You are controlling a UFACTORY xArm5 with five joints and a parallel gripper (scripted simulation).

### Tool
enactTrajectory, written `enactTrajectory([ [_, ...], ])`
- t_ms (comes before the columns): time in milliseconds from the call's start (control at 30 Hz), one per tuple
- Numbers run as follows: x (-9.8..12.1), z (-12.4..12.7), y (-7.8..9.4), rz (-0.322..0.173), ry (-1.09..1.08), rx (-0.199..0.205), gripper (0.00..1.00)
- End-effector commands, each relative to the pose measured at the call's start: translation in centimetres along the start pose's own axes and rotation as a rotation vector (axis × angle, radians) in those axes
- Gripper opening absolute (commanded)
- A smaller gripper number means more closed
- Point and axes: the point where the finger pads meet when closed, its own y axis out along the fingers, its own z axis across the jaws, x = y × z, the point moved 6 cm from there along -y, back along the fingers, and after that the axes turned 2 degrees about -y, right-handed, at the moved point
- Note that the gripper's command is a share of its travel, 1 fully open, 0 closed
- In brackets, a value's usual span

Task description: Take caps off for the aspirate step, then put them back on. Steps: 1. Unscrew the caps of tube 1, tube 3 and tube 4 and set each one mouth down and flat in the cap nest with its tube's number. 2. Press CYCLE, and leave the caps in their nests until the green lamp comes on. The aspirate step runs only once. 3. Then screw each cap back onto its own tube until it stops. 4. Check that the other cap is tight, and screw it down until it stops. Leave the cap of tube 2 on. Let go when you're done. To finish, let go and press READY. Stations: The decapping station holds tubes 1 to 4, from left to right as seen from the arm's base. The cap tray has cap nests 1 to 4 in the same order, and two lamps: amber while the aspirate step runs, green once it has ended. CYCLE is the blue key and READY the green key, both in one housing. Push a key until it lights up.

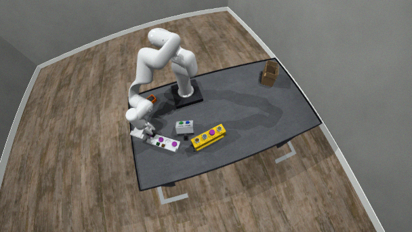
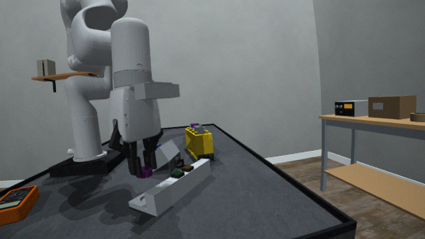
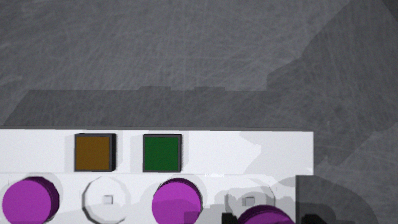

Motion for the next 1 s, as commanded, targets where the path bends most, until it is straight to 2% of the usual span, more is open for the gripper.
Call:
enactTrajectory([
  [0,-0.3,0.0,2.2,0.003,0.0,0.009,0.0],
  [233,-0.4,0.1,4.5,0.003,0.0,0.009,0.0],
  [967,-0.3,0.1,4.5,0.003,0.0,0.009,0.0],
])
